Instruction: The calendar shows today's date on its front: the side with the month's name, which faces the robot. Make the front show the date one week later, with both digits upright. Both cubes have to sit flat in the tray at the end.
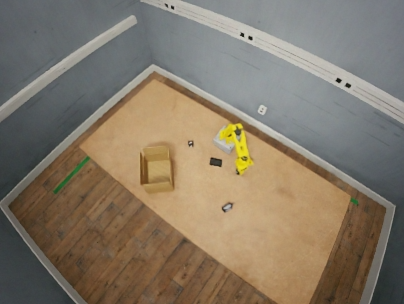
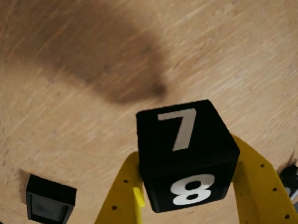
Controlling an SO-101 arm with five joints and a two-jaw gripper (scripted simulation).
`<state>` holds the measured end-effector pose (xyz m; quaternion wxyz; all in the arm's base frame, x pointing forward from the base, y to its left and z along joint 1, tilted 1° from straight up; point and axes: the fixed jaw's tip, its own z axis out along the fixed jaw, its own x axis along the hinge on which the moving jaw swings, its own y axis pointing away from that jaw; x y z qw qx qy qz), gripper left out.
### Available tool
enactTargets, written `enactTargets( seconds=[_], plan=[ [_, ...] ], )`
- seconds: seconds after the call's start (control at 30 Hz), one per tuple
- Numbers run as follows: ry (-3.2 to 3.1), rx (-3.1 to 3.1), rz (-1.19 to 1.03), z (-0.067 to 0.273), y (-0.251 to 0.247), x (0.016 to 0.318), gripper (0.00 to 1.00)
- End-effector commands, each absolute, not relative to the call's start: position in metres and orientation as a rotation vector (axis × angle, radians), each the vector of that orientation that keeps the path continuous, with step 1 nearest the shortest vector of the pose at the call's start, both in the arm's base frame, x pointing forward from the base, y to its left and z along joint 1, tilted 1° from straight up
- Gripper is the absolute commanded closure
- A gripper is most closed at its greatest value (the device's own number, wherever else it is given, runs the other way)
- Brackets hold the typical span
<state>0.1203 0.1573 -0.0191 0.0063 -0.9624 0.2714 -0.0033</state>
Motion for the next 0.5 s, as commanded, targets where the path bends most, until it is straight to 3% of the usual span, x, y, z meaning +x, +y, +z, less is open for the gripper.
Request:
enactTargets(
  seconds=[0.0,0.47],
  plan=[
    [0.836,-3.039,0.006,-0.0241,0.1545,0.1154,1.0],
    [0.836,-3.039,0.006,-0.0301,0.1544,0.1154,1.0]
  ],
)
